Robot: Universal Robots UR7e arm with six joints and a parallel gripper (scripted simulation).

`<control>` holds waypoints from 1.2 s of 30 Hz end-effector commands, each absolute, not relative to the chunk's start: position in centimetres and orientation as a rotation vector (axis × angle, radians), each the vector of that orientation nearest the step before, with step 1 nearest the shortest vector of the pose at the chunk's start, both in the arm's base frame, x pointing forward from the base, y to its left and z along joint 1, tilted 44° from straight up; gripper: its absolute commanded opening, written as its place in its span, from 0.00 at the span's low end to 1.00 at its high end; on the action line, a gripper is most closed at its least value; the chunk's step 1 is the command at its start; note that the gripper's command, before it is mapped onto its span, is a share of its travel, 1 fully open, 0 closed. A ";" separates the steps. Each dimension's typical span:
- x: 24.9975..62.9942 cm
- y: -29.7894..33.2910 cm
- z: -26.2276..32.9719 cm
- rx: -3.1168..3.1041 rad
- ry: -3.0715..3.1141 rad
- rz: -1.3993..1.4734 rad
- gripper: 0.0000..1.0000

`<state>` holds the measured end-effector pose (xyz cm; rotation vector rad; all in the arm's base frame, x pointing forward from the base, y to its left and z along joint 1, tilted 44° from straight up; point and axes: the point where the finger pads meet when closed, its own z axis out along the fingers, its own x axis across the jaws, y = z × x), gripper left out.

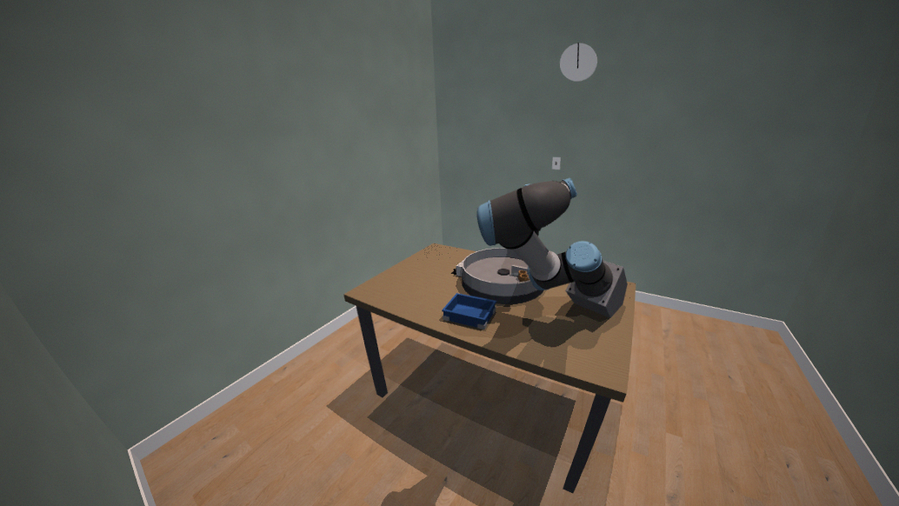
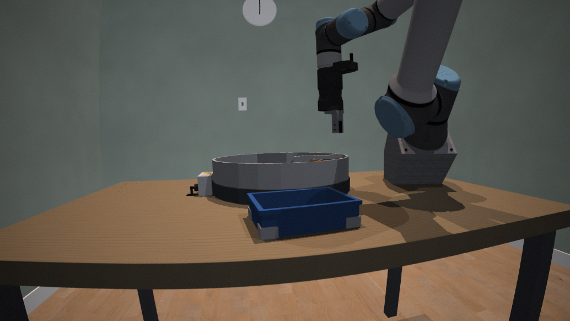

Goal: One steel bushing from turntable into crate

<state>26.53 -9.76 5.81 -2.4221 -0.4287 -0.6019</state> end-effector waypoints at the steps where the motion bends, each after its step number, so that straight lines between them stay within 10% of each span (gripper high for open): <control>1: 28.0 -7.9 4.8 -2.421 -0.430 -0.602 0.34; 31: 28.6 -7.3 4.3 -2.419 -0.427 -0.601 0.34; 32: 28.6 -7.5 4.4 -2.423 -0.427 -0.603 0.48; 36: 28.6 -7.5 4.4 -2.423 -0.427 -0.603 0.48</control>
